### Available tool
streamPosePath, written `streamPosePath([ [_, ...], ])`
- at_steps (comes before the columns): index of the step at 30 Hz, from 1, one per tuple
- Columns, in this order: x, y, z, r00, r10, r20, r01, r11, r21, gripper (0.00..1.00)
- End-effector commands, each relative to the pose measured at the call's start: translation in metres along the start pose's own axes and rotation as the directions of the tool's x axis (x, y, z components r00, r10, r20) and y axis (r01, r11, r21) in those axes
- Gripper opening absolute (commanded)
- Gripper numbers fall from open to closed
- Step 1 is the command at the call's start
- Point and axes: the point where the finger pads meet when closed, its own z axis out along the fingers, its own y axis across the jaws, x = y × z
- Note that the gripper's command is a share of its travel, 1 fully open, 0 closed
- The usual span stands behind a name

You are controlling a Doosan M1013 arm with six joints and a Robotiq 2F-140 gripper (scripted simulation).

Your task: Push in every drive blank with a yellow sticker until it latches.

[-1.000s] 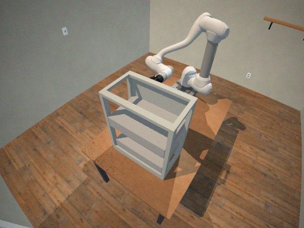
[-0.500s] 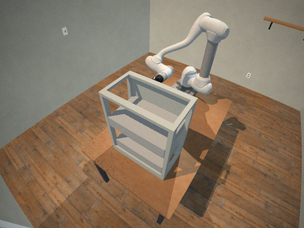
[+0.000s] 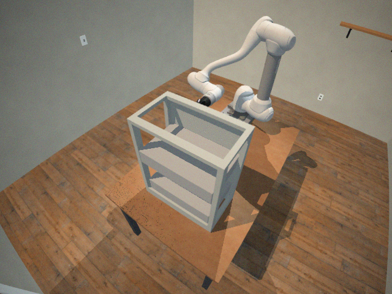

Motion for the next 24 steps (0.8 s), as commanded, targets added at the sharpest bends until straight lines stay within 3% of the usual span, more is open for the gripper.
streamPosePath([
  [1,0.0,0.0,0.0,1.0,0.0,0.0,0.0,1.0,0.0,0.0],
  [11,0.009,-0.003,-0.002,1.0,0.0,0.0,0.0,1.0,0.0,0.0],
  [24,0.058,-0.023,-0.01,1.0,0.0,0.0,0.0,1.0,0.0,0.0],
])
